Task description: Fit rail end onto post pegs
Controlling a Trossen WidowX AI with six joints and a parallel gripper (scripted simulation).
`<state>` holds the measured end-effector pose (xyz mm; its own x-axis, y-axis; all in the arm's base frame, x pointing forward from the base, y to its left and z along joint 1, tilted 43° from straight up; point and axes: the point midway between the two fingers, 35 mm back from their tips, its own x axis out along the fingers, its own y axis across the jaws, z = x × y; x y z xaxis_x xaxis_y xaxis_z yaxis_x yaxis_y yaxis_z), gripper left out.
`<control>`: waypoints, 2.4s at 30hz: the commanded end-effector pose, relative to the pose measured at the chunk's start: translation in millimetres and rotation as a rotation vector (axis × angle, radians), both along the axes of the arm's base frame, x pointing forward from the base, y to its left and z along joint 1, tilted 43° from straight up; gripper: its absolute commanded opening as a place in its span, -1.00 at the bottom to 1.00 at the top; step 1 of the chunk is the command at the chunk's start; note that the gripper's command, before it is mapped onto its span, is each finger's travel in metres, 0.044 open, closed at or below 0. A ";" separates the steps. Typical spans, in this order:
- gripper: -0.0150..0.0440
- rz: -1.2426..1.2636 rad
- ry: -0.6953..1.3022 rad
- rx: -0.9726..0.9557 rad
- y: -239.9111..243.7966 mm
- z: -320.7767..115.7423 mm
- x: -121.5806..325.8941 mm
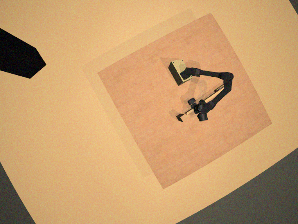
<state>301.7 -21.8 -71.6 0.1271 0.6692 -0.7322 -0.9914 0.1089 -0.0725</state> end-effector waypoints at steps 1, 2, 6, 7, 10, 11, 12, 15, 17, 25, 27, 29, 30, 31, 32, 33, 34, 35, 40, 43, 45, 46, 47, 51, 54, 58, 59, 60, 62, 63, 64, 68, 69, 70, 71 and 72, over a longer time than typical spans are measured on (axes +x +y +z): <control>-0.49 -0.005 -0.005 0.005 -2.6 2.9 0.5; -0.49 -0.005 -0.005 0.005 -2.9 3.3 0.4; -0.49 -0.005 -0.005 0.004 -4.3 4.7 0.1; -0.49 -0.005 -0.005 0.004 -4.6 5.1 0.1; -0.49 -0.005 -0.005 0.004 -5.7 6.2 -0.1; -0.49 -0.005 -0.005 0.004 -6.0 6.5 -0.2; -0.49 -0.005 -0.005 0.004 -6.3 6.9 -0.3; -0.49 -0.005 -0.005 0.004 -7.4 8.0 -0.5; -0.49 -0.005 -0.005 0.004 -8.0 8.7 -0.6; -0.49 -0.005 -0.005 0.004 -10.8 11.6 -1.2; -0.49 -0.005 -0.005 0.004 -11.4 12.3 -1.4; -0.49 -0.005 -0.005 0.004 -12.1 13.1 -1.5; -0.49 -0.005 -0.005 0.004 -12.5 13.4 -1.6; -0.49 -0.005 -0.005 0.004 -12.8 13.8 -1.7; -0.49 -0.005 -0.005 0.004 -13.1 14.1 -1.7; -0.49 -0.005 -0.005 0.004 -13.5 14.5 -1.8; -0.49 -0.005 -0.005 0.004 -13.8 14.9 -1.9; -0.49 -0.005 -0.005 0.004 -14.2 15.2 -2.0; -0.49 -0.005 -0.005 0.004 -15.8 17.0 -2.3; -0.49 -0.005 -0.005 0.004 -15.4 16.5 -2.2; -0.49 -0.005 -0.005 0.004 -14.7 15.8 -2.2; -0.49 -0.005 -0.005 0.004 -14.3 15.4 -2.1; -0.49 -0.005 -0.005 0.004 -14.0 15.0 -2.1; -0.49 -0.005 -0.005 0.004 -13.0 14.1 -2.0; -0.49 -0.005 -0.005 0.004 -13.1 14.0 -2.0; -0.49 -0.005 -0.005 0.004 -13.7 13.6 -2.2; -0.49 -0.005 -0.005 0.004 -13.9 13.5 -2.2; -0.49 -0.005 -0.005 0.004 -14.2 13.4 -2.3; -0.49 -0.005 -0.005 0.004 -14.7 13.1 -2.4; -0.49 -0.005 -0.005 0.004 -15.0 13.0 -2.5; -0.49 -0.005 -0.005 0.004 -15.3 12.9 -2.5; -0.49 -0.005 -0.005 0.004 -16.5 12.6 -2.7; -0.49 -0.005 -0.005 0.004 -16.9 12.5 -2.8; -0.49 -0.005 -0.005 0.004 -17.2 12.4 -2.8; -0.49 -0.005 -0.005 0.004 -17.5 12.3 -2.9; -0.49 -0.005 -0.005 0.004 -17.8 12.2 -2.9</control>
<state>299.0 -36.9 -59.3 0.1307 0.6724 -0.7286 -0.9910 0.1111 -0.0753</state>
